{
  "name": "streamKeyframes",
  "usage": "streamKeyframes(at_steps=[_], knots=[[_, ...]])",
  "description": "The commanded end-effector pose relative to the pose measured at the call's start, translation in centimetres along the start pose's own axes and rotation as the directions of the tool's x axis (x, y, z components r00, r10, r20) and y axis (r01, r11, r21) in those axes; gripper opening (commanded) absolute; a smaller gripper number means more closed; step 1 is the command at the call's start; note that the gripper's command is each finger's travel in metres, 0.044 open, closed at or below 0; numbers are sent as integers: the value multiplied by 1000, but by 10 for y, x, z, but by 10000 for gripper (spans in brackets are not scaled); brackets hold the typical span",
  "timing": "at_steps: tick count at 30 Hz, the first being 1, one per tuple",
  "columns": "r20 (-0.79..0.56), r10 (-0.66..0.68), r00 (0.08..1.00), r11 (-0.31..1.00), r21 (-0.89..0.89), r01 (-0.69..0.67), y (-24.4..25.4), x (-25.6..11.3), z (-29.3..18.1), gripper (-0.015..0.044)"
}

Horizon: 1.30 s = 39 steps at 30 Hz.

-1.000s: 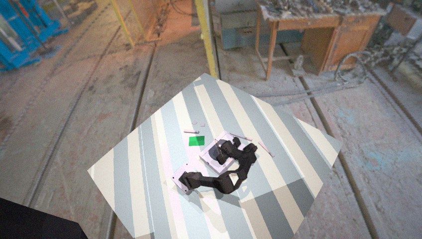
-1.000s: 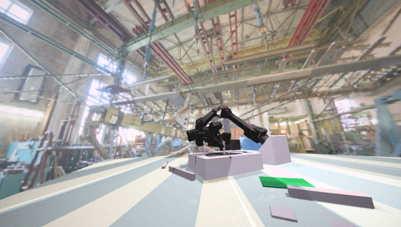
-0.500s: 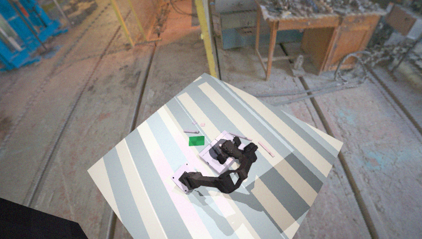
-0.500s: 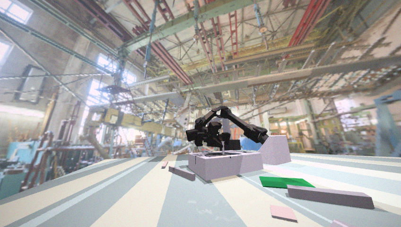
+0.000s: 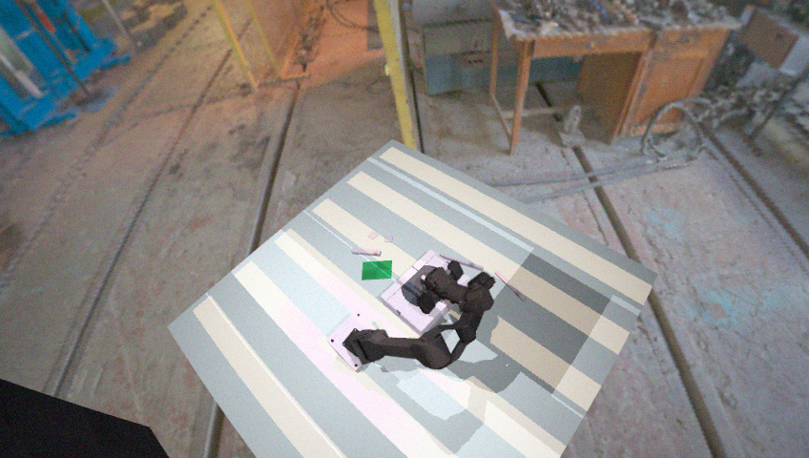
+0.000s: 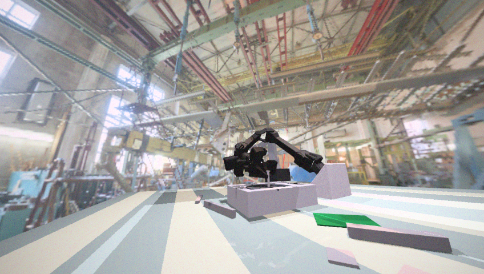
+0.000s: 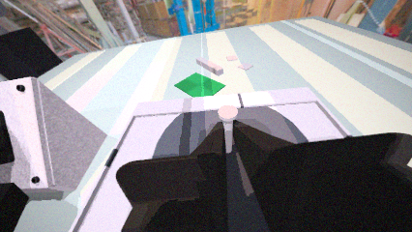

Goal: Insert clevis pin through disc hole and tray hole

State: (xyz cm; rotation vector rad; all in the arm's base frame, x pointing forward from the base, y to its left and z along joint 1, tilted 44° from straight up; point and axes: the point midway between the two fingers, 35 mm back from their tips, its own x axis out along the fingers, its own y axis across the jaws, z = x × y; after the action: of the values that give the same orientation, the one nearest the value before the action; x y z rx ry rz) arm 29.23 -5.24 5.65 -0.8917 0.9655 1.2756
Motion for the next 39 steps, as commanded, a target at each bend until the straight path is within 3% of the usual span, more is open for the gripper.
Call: streamKeyframes(at_steps=[1, 39], knots=[[-3, -5, 1000, 1000, 2, 5, -3, -1, 0, 0], [-3, -5, 1000, 1000, 2, 5, -13, -1, -1, 0]])
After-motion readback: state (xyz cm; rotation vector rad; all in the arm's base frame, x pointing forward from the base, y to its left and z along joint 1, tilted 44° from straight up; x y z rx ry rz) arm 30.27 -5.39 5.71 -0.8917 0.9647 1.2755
